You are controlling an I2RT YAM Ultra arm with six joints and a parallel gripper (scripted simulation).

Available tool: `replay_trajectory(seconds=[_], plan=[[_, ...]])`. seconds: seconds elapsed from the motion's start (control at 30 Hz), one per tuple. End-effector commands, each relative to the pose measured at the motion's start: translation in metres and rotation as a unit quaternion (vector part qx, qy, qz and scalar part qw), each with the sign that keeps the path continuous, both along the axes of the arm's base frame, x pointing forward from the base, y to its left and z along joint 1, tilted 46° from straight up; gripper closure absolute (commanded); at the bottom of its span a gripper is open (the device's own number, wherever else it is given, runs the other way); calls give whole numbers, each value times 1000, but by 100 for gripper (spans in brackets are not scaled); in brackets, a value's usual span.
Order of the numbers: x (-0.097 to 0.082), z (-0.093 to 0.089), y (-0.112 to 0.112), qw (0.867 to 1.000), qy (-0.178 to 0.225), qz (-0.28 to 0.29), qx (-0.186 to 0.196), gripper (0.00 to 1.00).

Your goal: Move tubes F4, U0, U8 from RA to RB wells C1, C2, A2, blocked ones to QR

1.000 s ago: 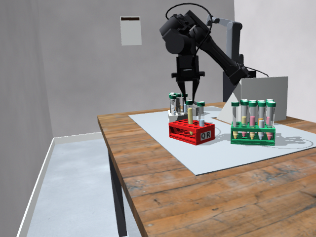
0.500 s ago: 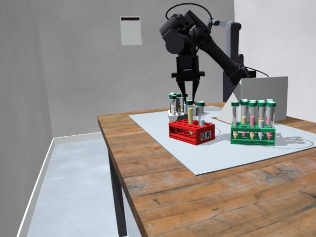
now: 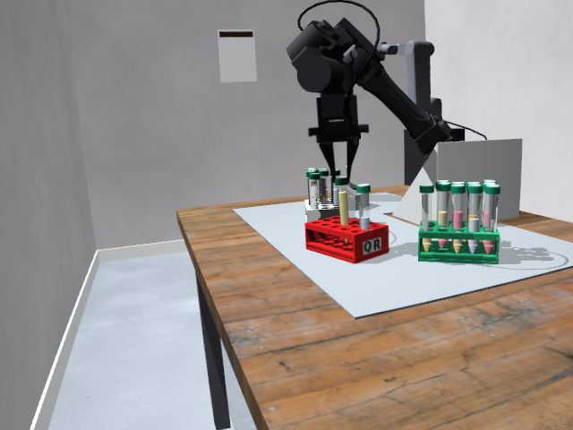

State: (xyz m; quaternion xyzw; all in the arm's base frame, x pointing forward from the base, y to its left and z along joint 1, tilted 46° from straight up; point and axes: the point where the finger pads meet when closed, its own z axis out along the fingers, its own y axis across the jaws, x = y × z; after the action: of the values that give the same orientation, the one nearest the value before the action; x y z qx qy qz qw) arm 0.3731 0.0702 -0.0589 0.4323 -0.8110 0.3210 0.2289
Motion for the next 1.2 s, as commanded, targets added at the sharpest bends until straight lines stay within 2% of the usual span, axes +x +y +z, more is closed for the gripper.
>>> replay_trajectory(seconds=[0.0, 0.33, 0.8, 0.87, 1.0, 1.17], plan=[[1, 5, 22, 1000, -8, 14, 4, 100], [2, 15, 30, 1000, -14, 14, 8, 100], [-2, 17, 38, 1000, -7, 14, 4, 100], [0, 25, 40, 1000, -14, 14, 9, 100], [-1, 22, 41, 1000, -7, 14, 4, 100], [0, 30, 46, 1000, -12, 14, 7, 100]])
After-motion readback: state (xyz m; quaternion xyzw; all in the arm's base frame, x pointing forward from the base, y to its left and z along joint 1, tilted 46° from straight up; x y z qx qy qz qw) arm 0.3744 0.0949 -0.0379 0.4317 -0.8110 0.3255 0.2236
